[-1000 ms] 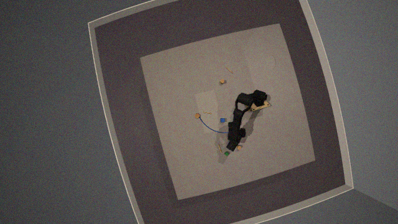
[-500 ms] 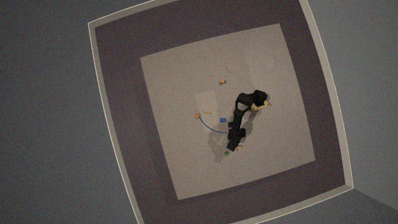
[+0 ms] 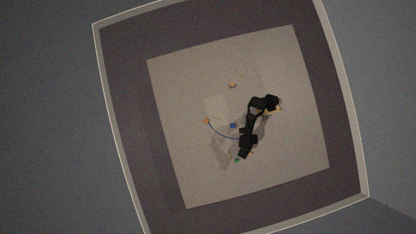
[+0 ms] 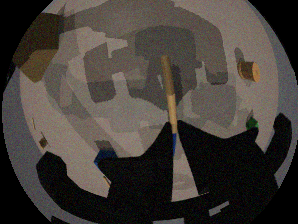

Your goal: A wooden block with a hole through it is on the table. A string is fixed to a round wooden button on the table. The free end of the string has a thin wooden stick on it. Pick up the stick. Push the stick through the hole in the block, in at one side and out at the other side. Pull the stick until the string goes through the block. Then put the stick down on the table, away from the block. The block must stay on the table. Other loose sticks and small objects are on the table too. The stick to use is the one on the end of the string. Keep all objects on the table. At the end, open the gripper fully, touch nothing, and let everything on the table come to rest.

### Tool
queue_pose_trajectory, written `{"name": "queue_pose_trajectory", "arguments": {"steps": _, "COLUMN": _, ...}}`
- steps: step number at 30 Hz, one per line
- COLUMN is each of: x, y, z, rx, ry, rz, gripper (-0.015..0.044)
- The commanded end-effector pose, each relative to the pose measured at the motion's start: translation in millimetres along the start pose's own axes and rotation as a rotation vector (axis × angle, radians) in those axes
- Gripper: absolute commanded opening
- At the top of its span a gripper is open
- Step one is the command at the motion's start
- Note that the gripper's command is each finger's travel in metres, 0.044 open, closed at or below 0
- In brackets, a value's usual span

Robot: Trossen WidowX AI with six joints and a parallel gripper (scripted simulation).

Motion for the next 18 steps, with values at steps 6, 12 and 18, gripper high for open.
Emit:
{"name": "queue_pose_trajectory", "arguments": {"steps": 6, "x": 11.9, "y": -0.6, "z": 1.4, "rx": -0.007, "ry": -0.002, "rz": 0.005, "gripper": 0.0000}}
{"name": "queue_pose_trajectory", "arguments": {"steps": 12, "x": 19.5, "y": -0.6, "z": 1.3, "rx": -0.007, "ry": -0.002, "rz": 0.005, "gripper": 0.0000}}
{"name": "queue_pose_trajectory", "arguments": {"steps": 18, "x": 27.3, "y": -0.5, "z": 1.0, "rx": -0.007, "ry": -0.002, "rz": 0.005, "gripper": 0.0000}}
Point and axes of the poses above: the point midway between the two fingers, 35 mm back from their tips, its own x axis back along the fingers, its own y axis across the jaws, z = x × y, the point moved 9 cm from there along x, back along the fingers, and after that the axes turned 6 degrees about x, right-handed, at the moved point
